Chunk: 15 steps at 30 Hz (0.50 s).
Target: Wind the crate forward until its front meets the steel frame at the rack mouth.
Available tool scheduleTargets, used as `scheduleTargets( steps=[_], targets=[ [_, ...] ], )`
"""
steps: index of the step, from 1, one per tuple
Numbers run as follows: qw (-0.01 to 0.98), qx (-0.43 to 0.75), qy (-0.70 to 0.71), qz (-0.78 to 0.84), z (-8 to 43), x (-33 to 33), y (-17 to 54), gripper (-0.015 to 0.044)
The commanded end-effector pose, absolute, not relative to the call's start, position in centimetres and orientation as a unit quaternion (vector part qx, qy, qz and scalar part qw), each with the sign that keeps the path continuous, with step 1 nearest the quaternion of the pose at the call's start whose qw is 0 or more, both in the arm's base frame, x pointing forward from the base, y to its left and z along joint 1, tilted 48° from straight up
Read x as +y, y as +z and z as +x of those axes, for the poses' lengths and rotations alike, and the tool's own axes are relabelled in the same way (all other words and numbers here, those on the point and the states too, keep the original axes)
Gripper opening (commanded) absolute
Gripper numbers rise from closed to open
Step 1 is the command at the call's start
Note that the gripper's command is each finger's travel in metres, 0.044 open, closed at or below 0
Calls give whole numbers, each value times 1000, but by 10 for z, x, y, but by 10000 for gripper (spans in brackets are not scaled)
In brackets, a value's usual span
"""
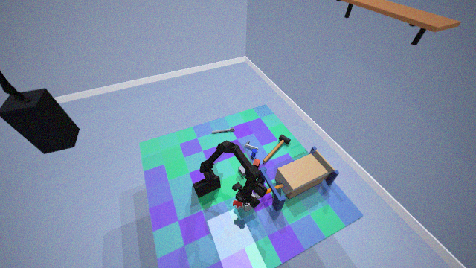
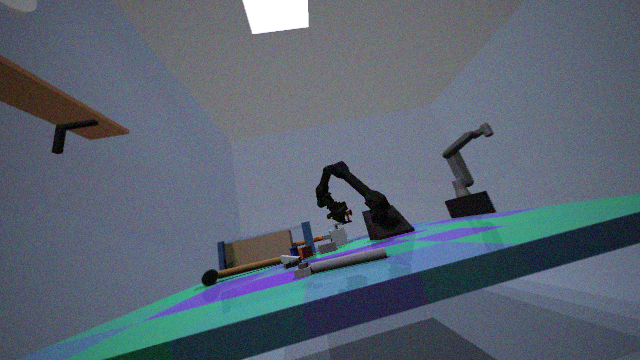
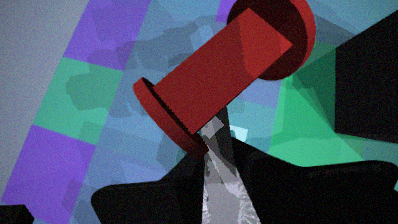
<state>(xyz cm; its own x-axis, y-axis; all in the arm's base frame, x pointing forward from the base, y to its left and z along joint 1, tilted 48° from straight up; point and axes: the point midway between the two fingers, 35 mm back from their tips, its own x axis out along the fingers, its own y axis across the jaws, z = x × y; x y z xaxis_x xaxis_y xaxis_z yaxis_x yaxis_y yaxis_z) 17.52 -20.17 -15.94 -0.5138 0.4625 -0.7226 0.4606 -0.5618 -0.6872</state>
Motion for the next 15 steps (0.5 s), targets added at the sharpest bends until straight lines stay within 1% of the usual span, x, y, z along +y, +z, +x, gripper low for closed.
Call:
scheduleTargets(
  steps=[1,15],
  targets=[
    [3,-466,734,-494,175,-201,-160,0],
    [3,-466,734,-494,175,-199,-161,0]
  ],
)
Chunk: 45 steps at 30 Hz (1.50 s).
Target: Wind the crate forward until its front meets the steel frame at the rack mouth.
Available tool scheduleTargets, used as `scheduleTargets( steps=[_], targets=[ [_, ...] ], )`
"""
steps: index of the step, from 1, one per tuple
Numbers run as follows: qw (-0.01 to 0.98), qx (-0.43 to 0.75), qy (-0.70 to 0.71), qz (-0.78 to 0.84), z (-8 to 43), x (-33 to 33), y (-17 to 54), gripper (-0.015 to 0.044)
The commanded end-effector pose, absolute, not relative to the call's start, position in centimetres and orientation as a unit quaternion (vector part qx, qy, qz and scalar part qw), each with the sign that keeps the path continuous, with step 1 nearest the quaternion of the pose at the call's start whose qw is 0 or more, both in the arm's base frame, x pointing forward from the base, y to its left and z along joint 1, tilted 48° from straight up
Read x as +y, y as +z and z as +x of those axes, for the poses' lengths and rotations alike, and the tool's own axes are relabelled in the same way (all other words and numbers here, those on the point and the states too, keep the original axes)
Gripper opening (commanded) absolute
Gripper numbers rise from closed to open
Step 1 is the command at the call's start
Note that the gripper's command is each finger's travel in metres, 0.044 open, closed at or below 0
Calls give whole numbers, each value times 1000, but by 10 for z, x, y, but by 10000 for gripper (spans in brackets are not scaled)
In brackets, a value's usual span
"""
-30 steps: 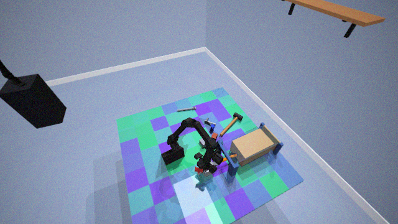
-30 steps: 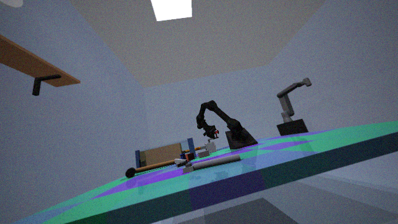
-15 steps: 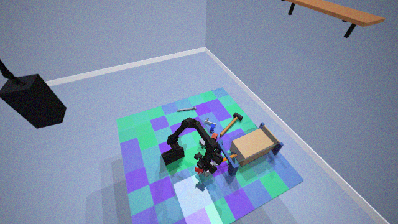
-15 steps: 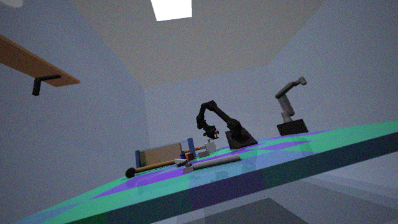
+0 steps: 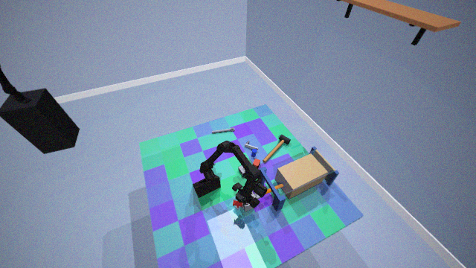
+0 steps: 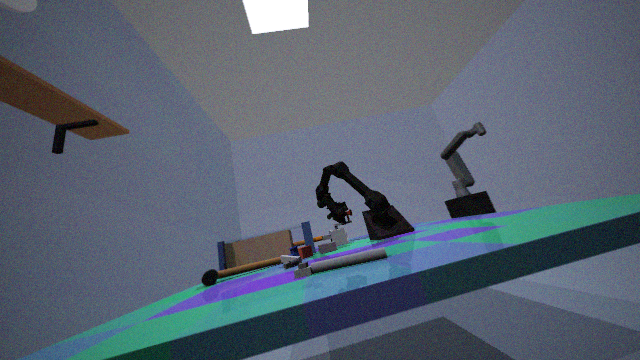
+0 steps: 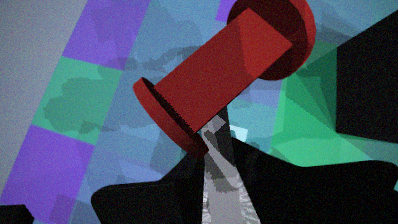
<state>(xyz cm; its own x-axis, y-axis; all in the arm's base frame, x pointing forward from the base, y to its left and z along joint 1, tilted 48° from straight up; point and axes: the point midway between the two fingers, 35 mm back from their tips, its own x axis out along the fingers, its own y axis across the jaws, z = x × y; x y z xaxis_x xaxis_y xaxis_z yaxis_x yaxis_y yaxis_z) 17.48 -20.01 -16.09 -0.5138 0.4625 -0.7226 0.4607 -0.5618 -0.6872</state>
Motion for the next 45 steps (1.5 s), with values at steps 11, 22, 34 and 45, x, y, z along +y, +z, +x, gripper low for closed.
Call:
scheduleTargets(
  steps=[11,22,34,45],
  targets=[
    [3,-466,734,-494,174,-198,-163,0],
    [3,-466,734,-494,174,-197,-163,0],
    [3,-466,734,-494,174,-197,-163,0],
    [4,-467,735,-492,174,-196,-164,0]
  ],
)
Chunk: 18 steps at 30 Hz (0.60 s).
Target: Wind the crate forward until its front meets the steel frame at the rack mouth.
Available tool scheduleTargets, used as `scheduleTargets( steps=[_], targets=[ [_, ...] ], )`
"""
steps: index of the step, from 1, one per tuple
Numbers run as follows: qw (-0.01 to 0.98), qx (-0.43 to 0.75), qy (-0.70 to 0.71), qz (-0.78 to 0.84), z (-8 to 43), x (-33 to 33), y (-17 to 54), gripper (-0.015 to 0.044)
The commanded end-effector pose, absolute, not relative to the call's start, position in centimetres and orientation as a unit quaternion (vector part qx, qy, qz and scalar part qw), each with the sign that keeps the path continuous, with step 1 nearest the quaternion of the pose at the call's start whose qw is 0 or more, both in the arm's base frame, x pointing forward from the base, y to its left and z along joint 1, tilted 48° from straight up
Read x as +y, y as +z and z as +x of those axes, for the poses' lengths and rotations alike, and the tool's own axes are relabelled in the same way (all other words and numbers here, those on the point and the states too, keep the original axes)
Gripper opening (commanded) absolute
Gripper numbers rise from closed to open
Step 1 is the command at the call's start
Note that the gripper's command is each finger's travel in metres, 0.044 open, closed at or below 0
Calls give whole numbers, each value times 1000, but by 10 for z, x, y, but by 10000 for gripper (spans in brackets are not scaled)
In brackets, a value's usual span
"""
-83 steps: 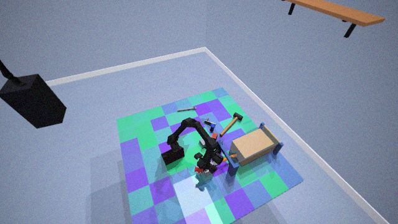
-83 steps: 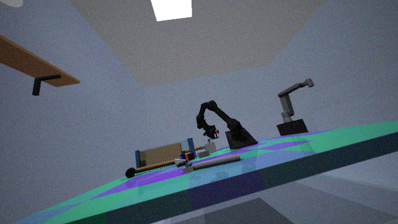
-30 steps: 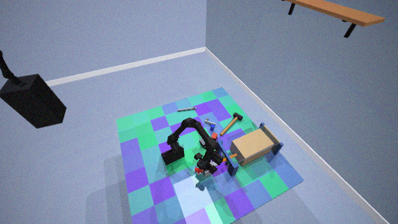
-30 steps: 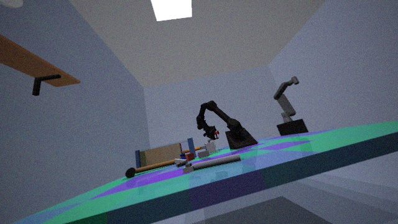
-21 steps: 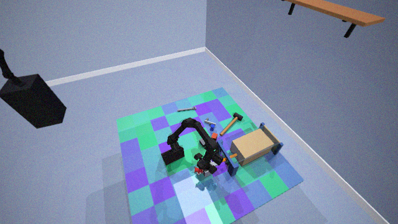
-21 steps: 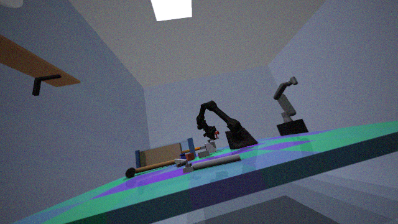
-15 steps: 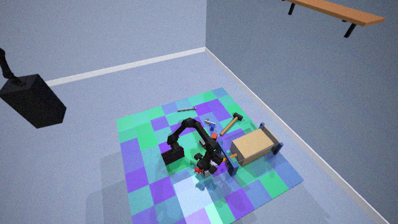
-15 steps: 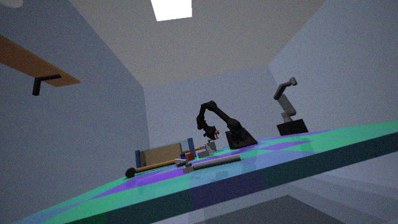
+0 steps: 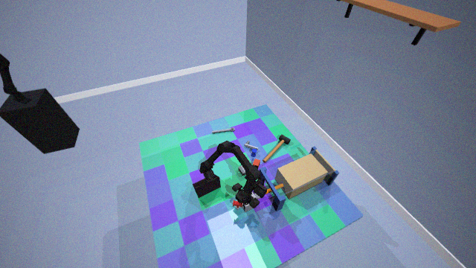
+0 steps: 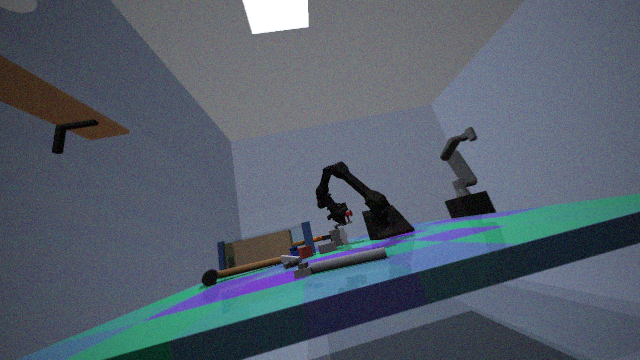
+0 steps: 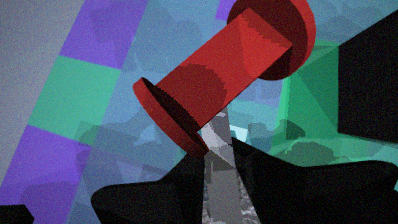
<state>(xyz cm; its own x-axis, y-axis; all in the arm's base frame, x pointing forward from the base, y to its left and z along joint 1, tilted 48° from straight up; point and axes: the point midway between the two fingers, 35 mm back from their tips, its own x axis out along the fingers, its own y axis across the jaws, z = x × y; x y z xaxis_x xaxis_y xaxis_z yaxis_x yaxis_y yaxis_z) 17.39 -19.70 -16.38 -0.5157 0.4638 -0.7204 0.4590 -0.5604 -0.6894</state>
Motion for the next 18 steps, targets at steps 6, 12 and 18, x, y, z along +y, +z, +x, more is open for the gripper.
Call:
scheduleTargets(
  steps=[6,12,18],
  targets=[
    [14,-460,741,-490,173,-195,-164,0],
    [36,-446,752,-484,172,-192,-163,0],
    [63,-428,766,-475,170,-190,-160,0]
  ],
)
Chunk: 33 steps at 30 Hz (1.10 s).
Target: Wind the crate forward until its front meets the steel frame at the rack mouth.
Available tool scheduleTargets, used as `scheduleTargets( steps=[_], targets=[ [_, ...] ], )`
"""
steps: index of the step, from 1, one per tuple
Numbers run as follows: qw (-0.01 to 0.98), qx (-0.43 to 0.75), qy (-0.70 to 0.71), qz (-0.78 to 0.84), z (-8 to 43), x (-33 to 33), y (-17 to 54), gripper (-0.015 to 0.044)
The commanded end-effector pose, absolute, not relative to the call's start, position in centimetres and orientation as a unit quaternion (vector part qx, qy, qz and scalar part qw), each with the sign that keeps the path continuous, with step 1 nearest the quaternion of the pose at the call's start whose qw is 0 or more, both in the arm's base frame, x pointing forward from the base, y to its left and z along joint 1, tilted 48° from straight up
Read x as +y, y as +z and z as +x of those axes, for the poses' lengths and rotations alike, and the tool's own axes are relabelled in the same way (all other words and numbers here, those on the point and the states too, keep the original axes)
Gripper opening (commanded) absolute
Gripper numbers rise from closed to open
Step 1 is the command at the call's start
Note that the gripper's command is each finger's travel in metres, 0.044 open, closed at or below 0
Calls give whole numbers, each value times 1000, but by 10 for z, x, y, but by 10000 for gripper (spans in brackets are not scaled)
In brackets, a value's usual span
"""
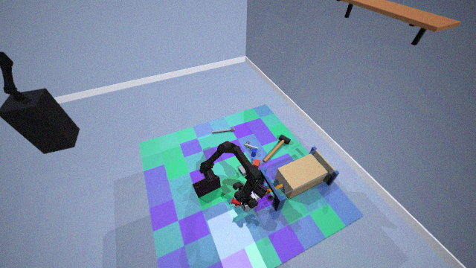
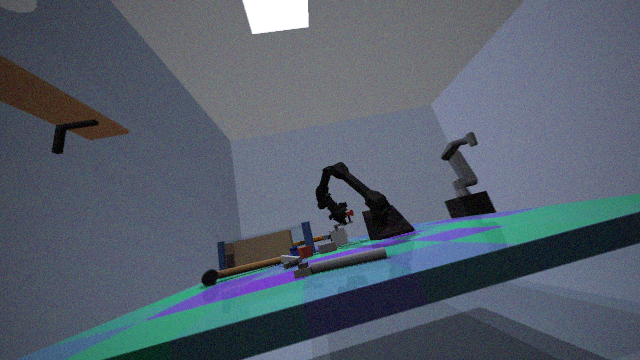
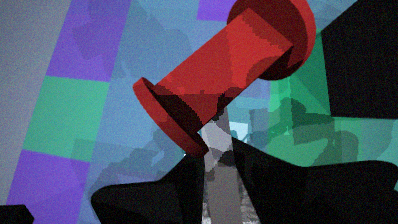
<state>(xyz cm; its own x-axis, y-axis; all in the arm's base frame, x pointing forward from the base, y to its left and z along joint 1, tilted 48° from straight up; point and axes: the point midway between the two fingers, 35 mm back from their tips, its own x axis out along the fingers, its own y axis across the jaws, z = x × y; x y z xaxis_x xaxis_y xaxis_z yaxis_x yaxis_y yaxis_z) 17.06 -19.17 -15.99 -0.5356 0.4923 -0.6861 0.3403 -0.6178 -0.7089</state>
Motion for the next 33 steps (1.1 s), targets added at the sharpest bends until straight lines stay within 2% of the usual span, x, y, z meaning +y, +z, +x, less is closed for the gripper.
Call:
scheduleTargets(
  steps=[1,10,22,33],
  targets=[
    [63,-428,766,-475,170,-190,-160,0],
    [95,-405,782,-465,169,-187,-157,0],
    [17,-456,744,-489,172,-192,-166,0],
    [27,-449,749,-486,171,-190,-166,0]
  ],
)
